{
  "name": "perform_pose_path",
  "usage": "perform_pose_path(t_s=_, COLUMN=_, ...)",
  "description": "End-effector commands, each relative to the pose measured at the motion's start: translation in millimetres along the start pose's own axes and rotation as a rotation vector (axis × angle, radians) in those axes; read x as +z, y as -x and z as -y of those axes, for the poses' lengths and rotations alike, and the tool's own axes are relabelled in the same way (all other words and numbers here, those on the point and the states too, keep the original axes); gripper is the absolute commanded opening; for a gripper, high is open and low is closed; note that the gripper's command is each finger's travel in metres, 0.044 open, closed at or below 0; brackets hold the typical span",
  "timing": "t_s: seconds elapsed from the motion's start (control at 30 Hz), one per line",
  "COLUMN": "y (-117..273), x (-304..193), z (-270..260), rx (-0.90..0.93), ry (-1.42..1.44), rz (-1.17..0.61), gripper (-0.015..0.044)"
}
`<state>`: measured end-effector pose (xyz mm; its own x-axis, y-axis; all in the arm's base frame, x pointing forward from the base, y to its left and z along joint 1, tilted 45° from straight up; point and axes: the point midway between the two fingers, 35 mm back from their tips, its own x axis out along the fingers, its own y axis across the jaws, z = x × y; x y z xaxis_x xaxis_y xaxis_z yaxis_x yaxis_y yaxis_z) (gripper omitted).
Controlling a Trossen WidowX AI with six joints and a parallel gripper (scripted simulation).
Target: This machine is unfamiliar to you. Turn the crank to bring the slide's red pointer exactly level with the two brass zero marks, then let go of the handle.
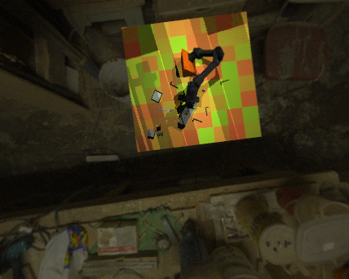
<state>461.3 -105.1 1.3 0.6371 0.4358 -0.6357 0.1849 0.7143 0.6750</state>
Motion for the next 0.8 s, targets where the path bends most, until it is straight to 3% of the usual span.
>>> perform_pose_path(t_s=0.0, y=0.0, x=0.0, z=0.0, rx=0.000, ry=0.000, rz=0.000, gripper=0.0000)
perform_pose_path(t_s=0.27, y=0.0, x=0.0, z=0.0, rx=0.000, ry=0.000, rz=0.000, gripper=0.0000)
perform_pose_path(t_s=0.77, y=0.0, x=0.0, z=0.0, rx=0.000, ry=0.000, rz=0.000, gripper=0.0394)
